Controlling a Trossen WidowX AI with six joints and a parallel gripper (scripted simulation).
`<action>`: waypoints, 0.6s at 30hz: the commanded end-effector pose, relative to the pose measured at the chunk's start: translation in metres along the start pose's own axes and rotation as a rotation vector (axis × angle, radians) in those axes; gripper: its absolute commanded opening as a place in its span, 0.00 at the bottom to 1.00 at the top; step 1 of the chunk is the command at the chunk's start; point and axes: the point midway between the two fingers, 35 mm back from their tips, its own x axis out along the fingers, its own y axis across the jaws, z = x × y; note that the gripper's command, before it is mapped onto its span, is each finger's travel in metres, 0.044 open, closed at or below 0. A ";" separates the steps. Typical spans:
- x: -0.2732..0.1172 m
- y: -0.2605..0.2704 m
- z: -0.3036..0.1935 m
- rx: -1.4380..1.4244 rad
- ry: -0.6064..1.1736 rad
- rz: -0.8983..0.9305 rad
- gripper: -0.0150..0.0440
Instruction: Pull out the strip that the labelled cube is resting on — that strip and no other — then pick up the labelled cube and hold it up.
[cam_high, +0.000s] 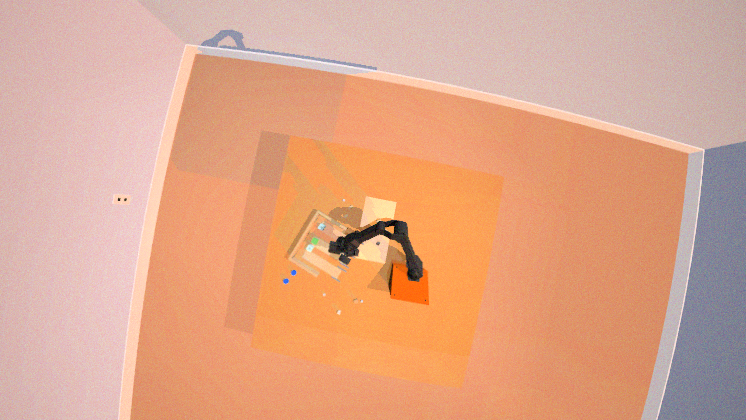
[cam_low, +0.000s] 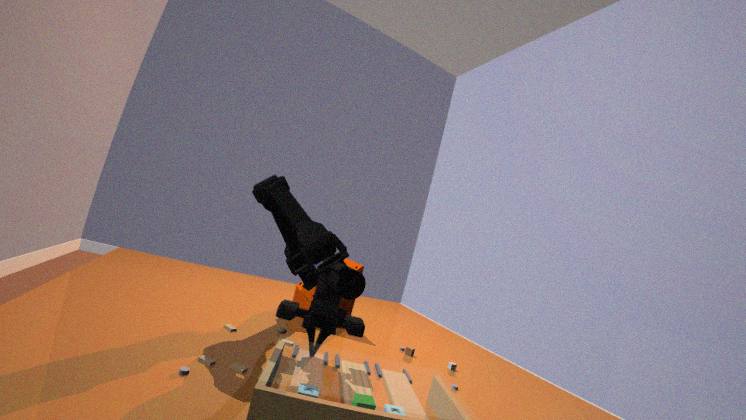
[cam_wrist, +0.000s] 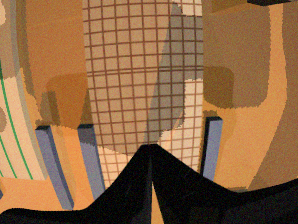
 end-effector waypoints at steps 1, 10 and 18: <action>0.001 0.000 0.000 -0.004 -0.002 -0.004 0.25; 0.002 0.000 0.000 -0.004 -0.002 -0.004 0.25; 0.003 0.000 0.001 -0.004 -0.002 -0.004 0.25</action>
